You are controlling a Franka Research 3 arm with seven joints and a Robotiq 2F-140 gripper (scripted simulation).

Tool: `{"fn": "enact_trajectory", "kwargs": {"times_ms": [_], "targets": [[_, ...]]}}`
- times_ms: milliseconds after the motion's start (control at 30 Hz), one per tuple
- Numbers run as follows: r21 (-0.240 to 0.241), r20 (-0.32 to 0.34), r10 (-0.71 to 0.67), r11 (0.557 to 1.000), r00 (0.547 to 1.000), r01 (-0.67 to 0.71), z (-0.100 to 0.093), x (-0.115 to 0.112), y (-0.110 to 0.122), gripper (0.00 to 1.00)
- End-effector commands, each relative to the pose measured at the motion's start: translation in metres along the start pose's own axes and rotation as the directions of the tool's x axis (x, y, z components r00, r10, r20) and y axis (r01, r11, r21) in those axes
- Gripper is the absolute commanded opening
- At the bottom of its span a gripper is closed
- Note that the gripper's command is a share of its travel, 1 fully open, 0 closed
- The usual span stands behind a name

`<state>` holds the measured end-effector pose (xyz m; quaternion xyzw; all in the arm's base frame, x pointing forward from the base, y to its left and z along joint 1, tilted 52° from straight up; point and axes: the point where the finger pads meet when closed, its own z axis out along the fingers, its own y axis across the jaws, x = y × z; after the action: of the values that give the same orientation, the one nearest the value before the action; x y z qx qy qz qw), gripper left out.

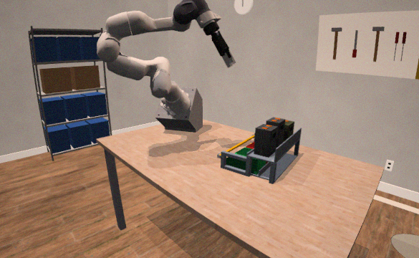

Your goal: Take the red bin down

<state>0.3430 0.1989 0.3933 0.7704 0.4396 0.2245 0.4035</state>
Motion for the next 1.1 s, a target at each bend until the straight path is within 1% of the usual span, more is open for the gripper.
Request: {"fn": "enact_trajectory", "kwargs": {"times_ms": [0,67,133,233,633,700,800,1067], "targets": [[0.003,0.011,0.02,1.0,1.0,-0.02,0.0,-0.002,0.0,0.57],[0.003,0.011,0.02,1.0,1.0,-0.02,0.0,-0.002,0.0,0.57],[0.0,-0.062,-0.037,0.999,0.997,0.037,-0.017,0.007,-0.012,0.57],[-0.006,-0.159,-0.1,0.995,0.982,0.1,-0.042,0.019,-0.03,0.57],[-0.006,-0.159,-0.1,0.995,0.982,0.1,-0.042,0.019,-0.03,0.57],[-0.014,-0.223,-0.137,0.99,0.965,0.138,-0.059,0.024,-0.041,0.57],[-0.035,-0.322,-0.215,0.976,0.922,0.215,-0.085,0.032,-0.059,0.57],[-0.035,-0.322,-0.215,0.976,0.922,0.215,-0.085,0.032,-0.059,0.57]]}}
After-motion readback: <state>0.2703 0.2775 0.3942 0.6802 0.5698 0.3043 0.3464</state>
